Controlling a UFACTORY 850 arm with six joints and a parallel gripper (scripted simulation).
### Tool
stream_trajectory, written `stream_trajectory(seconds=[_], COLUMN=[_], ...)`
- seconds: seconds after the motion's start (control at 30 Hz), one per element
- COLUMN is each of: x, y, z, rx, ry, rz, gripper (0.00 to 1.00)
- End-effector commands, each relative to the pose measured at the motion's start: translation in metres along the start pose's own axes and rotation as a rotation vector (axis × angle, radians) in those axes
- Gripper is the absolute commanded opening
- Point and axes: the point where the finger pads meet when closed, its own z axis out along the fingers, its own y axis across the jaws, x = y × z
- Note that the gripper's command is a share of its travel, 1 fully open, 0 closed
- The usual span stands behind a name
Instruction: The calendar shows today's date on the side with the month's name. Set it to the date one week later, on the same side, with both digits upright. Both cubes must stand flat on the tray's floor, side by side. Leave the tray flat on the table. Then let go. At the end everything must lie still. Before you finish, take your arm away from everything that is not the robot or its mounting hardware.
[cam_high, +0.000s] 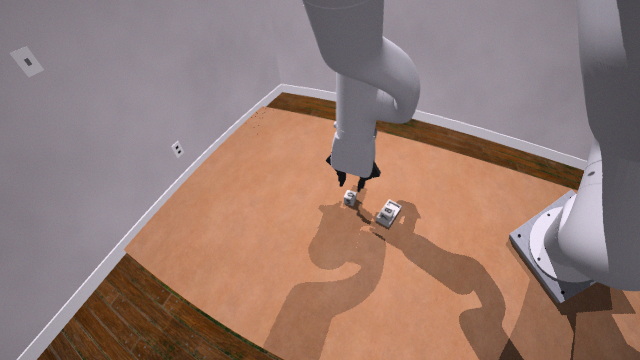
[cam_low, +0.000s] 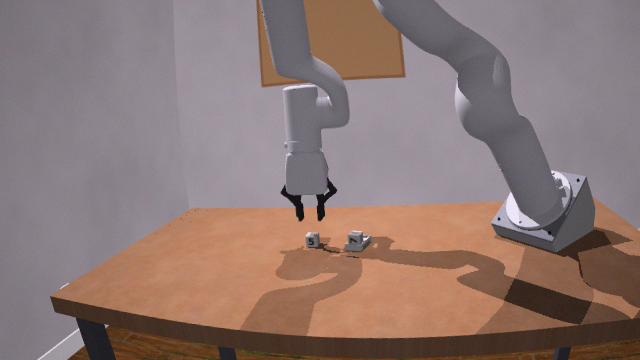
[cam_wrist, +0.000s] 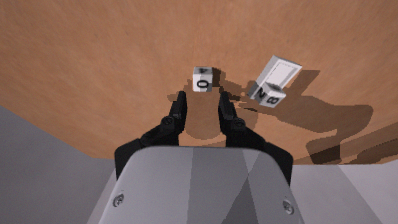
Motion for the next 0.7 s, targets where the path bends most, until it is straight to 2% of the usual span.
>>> stream_trajectory(seconds=[0.0,0.67], x=[0.000,0.001], y=[-0.001,-0.001], z=[0.003,0.027], rx=[0.002,0.002], ry=[0.000,0.000], rz=[-0.001,-0.001], gripper=[0.47,0.47])
